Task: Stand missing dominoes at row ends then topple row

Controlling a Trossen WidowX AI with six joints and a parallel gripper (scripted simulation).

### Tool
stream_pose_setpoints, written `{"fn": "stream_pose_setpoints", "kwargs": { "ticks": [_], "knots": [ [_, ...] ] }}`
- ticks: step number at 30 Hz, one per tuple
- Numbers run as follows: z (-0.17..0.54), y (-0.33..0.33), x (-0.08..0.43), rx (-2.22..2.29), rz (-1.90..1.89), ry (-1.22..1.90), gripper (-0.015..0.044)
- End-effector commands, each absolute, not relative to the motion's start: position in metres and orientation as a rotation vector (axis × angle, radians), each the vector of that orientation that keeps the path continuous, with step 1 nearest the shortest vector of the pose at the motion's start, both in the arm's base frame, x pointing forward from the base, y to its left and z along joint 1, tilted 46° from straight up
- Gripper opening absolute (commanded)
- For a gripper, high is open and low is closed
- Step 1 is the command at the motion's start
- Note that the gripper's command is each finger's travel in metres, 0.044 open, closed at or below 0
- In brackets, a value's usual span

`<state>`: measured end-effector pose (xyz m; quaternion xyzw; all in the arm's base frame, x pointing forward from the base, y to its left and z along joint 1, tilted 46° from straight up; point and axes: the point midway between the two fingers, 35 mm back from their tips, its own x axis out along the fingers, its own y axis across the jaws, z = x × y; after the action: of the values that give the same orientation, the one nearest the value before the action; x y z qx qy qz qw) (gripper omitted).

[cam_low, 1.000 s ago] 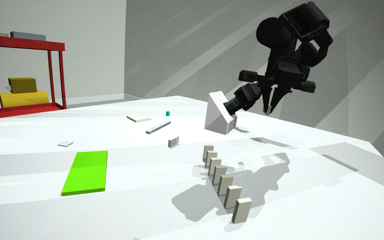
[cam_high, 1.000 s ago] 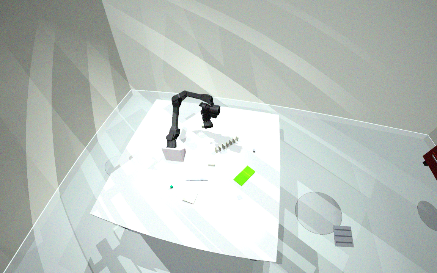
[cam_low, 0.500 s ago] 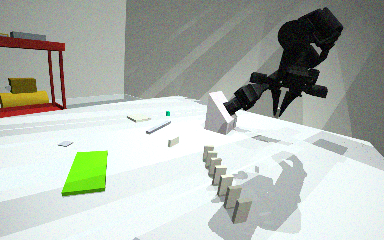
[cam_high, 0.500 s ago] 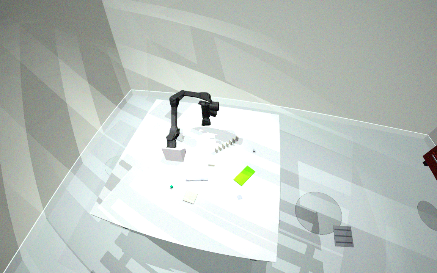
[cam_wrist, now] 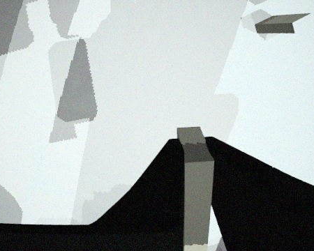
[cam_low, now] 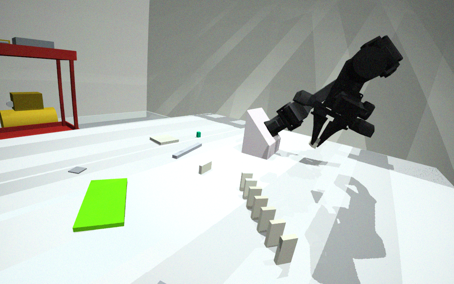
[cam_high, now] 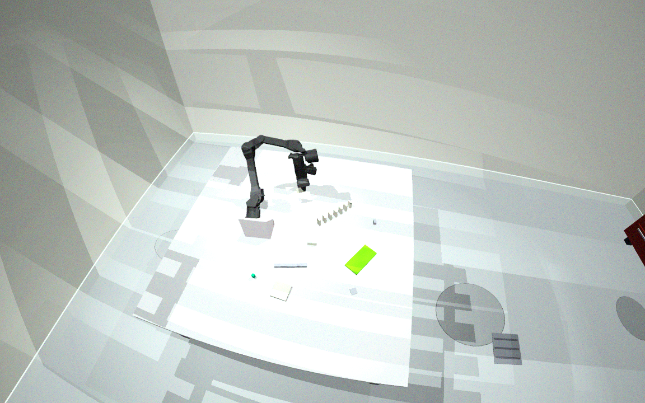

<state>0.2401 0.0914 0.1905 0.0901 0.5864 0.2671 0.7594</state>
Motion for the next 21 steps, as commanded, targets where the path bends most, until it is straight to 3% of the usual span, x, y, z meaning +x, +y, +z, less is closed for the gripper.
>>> {"fn": "stream_pose_setpoints", "kwargs": {
  "ticks": [1, 21],
  "knots": [
    [0.185, 0.093, 0.240, 0.148, 0.530, 1.218, 0.0025],
    [0.174, 0.102, 0.248, 0.089, 0.335, 0.882, 0.0025]
  ]
}}
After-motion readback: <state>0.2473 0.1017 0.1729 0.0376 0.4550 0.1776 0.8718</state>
